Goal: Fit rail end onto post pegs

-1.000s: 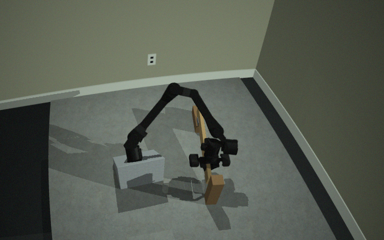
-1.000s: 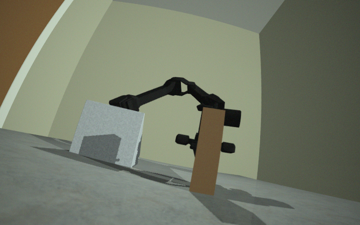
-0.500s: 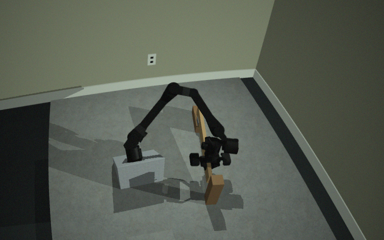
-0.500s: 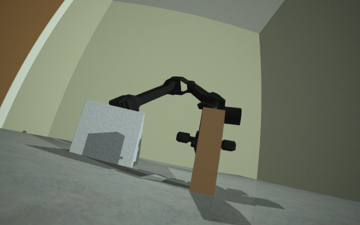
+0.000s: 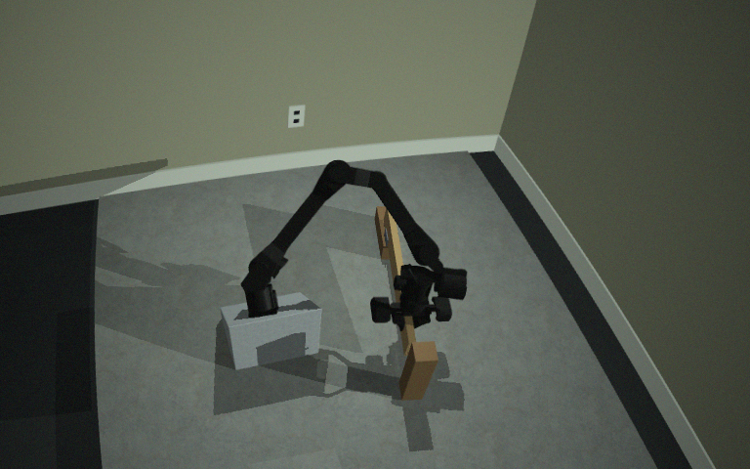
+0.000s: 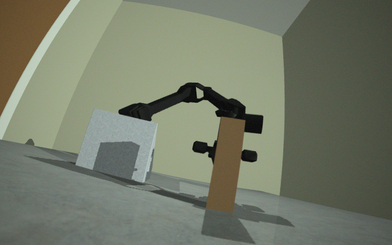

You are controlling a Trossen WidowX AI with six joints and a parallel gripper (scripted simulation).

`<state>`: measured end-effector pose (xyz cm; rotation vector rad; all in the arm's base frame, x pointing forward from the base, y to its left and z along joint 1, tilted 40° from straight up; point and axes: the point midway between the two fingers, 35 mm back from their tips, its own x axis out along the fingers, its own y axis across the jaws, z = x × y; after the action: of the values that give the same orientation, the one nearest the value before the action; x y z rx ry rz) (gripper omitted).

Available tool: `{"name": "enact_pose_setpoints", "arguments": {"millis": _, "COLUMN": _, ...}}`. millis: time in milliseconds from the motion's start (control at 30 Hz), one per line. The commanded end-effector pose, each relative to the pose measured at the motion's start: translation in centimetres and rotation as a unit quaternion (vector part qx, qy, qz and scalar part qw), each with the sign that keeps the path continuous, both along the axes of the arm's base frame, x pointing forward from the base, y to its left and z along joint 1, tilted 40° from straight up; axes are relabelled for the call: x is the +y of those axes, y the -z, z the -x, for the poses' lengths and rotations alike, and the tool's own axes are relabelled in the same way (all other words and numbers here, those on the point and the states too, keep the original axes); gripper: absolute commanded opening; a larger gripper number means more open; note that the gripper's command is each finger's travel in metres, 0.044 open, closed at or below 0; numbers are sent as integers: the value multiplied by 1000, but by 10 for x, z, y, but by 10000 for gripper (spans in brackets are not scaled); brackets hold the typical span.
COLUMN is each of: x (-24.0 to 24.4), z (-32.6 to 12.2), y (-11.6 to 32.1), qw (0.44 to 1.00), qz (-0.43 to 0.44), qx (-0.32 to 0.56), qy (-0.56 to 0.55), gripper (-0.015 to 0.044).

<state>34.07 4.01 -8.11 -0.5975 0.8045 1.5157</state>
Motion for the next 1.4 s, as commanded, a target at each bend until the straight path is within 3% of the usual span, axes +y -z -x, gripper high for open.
{"name": "enact_pose_setpoints", "arguments": {"millis": 0, "x": -3, "z": -4, "y": -4, "qw": 1000, "qz": -3, "qx": -5, "qy": 3, "gripper": 0}}
{"name": "enact_pose_setpoints", "arguments": {"millis": 1367, "x": -14, "z": -5, "y": -17, "qw": 1000, "qz": -3, "qx": -5, "qy": 3, "gripper": 0}}
